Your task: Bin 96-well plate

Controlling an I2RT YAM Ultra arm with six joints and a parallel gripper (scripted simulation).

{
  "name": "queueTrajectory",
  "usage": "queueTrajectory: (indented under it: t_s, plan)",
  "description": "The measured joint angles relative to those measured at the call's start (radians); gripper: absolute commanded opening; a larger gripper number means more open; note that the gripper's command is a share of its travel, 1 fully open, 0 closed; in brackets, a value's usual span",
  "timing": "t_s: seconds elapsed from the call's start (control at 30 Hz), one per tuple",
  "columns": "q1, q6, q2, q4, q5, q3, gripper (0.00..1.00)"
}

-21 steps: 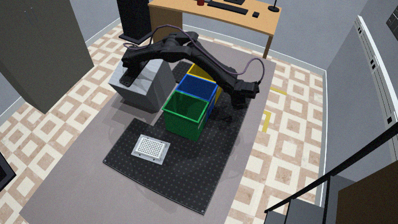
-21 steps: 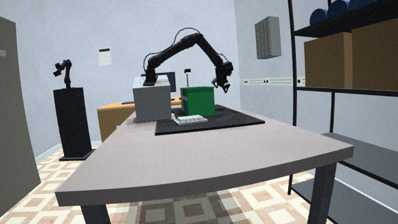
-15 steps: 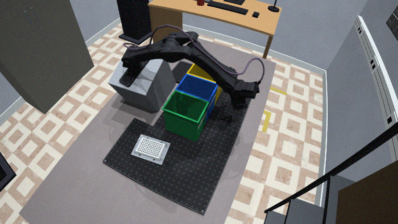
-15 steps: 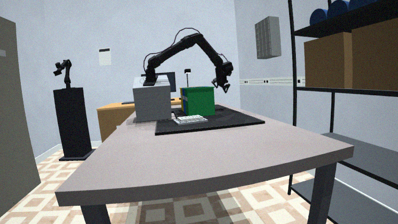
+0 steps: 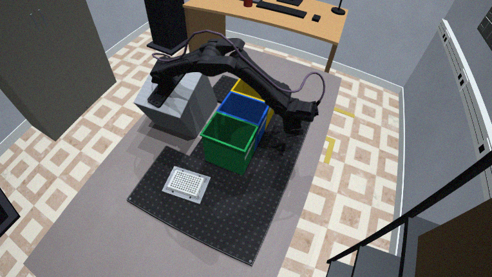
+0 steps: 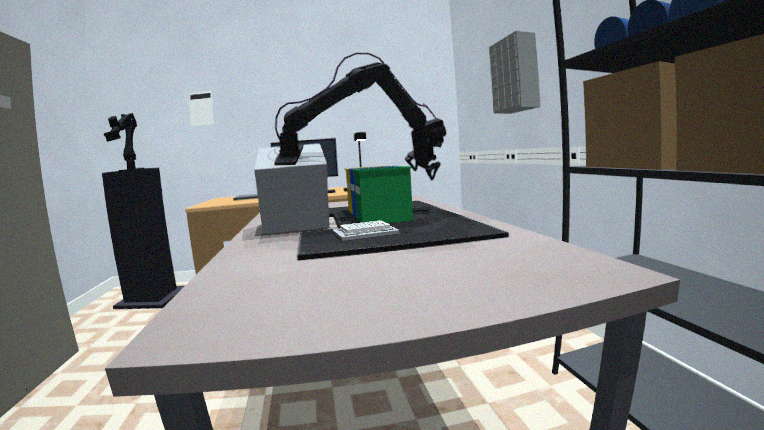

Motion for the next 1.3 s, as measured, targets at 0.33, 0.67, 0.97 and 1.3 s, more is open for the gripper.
queueTrajectory:
  t_s: [0.33,0.67,0.97,1.3]
  plan:
    - [-0.079,-0.032,-0.091,-0.016,0.03,-0.034,1.0]
    - [-0.11,-0.067,-0.152,-0.058,0.053,-0.051,1.0]
    - [-0.177,-0.098,-0.233,-0.092,0.102,-0.139,1.0]
    - [-0.218,-0.134,-0.319,-0.106,0.137,-0.188,1.0]
